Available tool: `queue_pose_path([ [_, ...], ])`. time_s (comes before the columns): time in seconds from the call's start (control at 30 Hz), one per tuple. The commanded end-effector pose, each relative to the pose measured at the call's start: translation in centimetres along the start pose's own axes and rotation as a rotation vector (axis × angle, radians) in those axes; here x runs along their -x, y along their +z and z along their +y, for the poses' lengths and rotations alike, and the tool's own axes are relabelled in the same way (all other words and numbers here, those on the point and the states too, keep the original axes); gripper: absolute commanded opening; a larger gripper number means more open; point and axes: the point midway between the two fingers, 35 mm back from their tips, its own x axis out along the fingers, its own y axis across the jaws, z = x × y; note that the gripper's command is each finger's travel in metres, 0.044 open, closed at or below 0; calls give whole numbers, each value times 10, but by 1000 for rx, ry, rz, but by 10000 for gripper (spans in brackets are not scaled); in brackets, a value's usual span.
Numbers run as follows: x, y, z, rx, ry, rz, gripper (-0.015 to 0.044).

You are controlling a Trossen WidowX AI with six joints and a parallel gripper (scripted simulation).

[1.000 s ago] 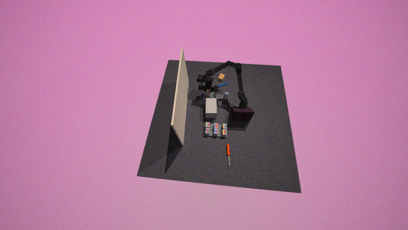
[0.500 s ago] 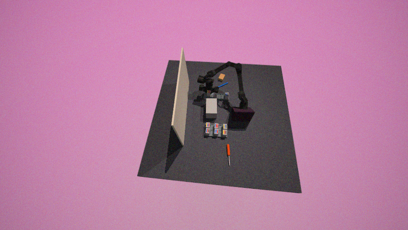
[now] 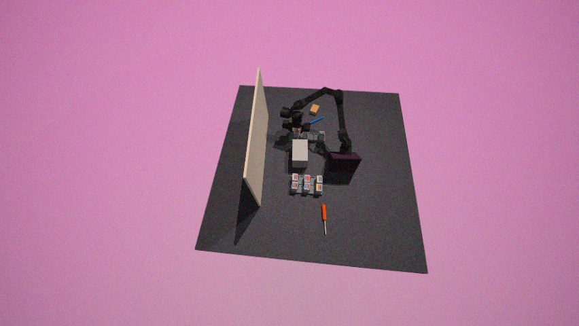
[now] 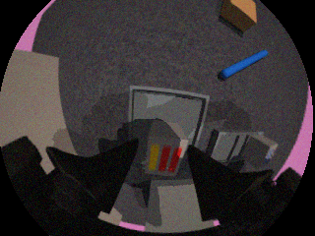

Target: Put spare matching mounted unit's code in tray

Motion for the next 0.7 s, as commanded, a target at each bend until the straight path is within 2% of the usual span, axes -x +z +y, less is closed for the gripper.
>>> queue_pose_path([
  [0.0,0,0,0,-1,-1,0,420],
  [0.03,0,0,0,-1,-1,0,440],
  [0.13,10,-1,1,0,-1,3,440],
  [0.37,104,-1,-1,7,-5,8,440],
  [0.67,106,-1,-1,7,-5,7,440],
])
